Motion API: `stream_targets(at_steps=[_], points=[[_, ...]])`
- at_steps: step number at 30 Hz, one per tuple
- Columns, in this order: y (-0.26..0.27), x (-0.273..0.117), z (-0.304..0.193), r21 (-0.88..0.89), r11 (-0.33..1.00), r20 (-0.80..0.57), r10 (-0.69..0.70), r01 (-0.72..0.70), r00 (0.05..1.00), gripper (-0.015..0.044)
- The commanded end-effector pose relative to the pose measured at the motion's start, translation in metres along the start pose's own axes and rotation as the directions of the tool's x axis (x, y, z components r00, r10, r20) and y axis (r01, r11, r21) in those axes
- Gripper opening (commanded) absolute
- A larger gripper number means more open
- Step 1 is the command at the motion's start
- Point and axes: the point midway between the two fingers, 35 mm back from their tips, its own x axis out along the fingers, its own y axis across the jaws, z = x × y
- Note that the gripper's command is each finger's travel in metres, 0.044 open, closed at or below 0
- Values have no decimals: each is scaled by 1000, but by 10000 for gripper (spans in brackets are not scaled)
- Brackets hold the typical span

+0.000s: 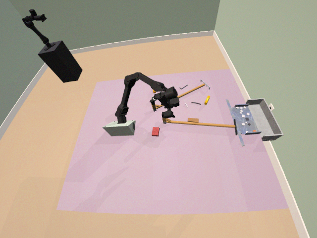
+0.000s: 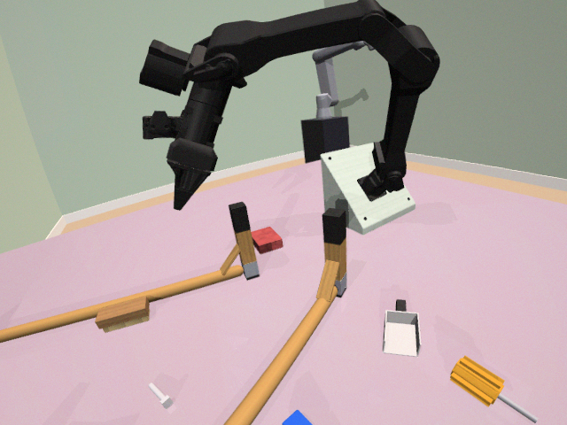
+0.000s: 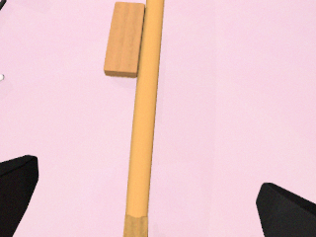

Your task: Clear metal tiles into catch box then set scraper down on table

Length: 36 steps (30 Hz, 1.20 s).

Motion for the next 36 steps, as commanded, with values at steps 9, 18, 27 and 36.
stream_targets(at_steps=[9,18,27,36], points=[[2,-25,-23,-14,1000,44,6,-5,999,440],[2,-39,-42,-20,1000,74,5,-4,997,440],[1,-51,-62,-26,1000,104,4,-1,995,440],[-1,-60,-84,-32,999,134,2,2,991,440]])
